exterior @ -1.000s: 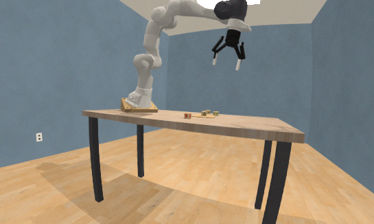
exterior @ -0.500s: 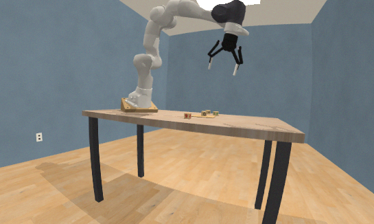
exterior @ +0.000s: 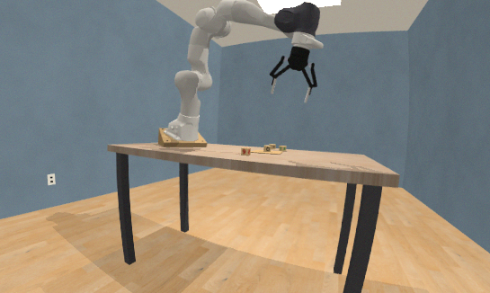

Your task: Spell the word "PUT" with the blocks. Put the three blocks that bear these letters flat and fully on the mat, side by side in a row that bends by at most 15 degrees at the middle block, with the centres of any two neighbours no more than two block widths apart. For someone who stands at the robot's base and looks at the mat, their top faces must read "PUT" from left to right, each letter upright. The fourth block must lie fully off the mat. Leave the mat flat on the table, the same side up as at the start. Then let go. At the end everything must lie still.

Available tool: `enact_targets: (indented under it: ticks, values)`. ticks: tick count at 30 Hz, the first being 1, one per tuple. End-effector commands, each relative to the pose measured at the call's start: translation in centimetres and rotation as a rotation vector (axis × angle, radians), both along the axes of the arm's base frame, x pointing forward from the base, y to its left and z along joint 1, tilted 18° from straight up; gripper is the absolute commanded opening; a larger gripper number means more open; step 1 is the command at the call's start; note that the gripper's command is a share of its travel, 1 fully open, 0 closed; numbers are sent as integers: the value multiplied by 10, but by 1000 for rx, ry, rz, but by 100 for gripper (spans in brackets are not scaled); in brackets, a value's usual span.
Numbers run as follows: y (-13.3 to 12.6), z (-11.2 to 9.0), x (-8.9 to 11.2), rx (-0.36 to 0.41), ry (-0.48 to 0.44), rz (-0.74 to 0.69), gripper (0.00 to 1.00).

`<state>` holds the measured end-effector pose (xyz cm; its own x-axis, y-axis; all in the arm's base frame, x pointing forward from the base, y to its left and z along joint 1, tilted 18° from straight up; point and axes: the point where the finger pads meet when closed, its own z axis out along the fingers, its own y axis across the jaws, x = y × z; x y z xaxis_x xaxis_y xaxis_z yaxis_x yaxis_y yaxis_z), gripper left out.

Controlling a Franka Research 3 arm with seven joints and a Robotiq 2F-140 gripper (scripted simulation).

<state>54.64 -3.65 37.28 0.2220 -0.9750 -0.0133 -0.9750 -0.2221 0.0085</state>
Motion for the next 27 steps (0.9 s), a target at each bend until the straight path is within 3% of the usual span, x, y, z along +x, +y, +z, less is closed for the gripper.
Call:
enact_targets:
  ticks: [1,27]
  values:
    - [-4,-3,2,4,-9,-137,100]
    - [-24,-32,-6,11,-2,-510,100]
